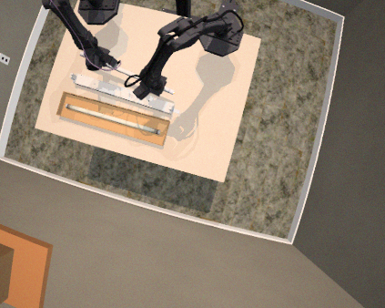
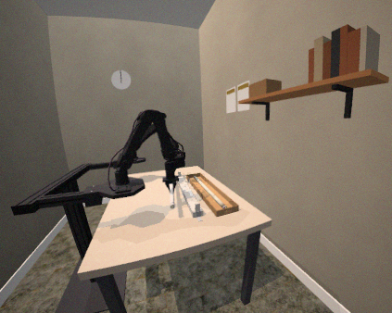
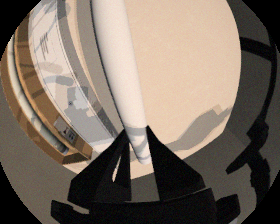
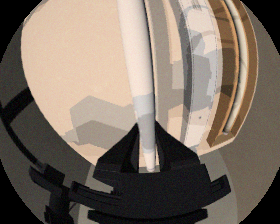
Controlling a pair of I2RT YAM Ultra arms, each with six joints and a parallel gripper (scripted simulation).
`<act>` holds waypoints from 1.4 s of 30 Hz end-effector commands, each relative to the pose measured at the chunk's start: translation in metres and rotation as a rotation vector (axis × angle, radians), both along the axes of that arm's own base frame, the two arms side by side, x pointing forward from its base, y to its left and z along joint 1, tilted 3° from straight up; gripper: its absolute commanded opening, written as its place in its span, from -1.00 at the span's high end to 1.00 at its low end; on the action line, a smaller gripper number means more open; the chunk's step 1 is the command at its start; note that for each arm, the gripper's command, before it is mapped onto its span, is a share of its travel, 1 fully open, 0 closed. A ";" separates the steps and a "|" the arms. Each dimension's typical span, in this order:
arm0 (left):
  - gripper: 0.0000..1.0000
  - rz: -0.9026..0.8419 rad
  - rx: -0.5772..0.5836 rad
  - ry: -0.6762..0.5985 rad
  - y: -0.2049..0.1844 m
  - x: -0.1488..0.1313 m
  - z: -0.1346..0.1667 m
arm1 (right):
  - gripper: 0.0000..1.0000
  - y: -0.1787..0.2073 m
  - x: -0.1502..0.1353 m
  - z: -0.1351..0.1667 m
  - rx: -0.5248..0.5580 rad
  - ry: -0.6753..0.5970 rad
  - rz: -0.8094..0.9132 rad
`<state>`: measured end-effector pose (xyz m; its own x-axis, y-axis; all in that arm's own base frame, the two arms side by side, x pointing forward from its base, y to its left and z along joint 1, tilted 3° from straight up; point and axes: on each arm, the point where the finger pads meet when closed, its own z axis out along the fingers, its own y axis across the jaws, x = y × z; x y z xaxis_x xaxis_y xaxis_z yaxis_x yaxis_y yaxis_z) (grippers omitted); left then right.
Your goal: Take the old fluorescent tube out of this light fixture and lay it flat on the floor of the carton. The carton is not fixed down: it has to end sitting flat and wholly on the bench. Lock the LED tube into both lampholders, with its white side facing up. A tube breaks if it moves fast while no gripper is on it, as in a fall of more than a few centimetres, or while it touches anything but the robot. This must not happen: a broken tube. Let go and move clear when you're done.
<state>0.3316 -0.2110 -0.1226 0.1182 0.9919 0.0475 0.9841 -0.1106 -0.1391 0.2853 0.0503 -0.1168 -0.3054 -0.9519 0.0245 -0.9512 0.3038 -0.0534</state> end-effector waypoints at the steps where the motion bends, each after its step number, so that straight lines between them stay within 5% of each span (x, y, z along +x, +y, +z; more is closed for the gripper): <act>1: 0.78 -0.027 -0.033 -0.007 -0.013 0.000 0.022 | 0.78 0.010 0.017 0.020 0.025 -0.051 -0.003; 24: 0.78 -0.027 -0.044 -0.021 -0.017 0.004 0.043 | 0.78 0.011 0.014 0.039 0.025 -0.049 -0.001; 27: 0.78 0.010 -0.019 0.017 0.000 0.005 0.026 | 0.78 0.003 0.025 0.039 0.026 -0.067 0.004; 42: 0.78 0.001 -0.025 0.007 -0.007 0.010 0.029 | 0.78 0.004 0.034 0.034 0.026 -0.068 0.012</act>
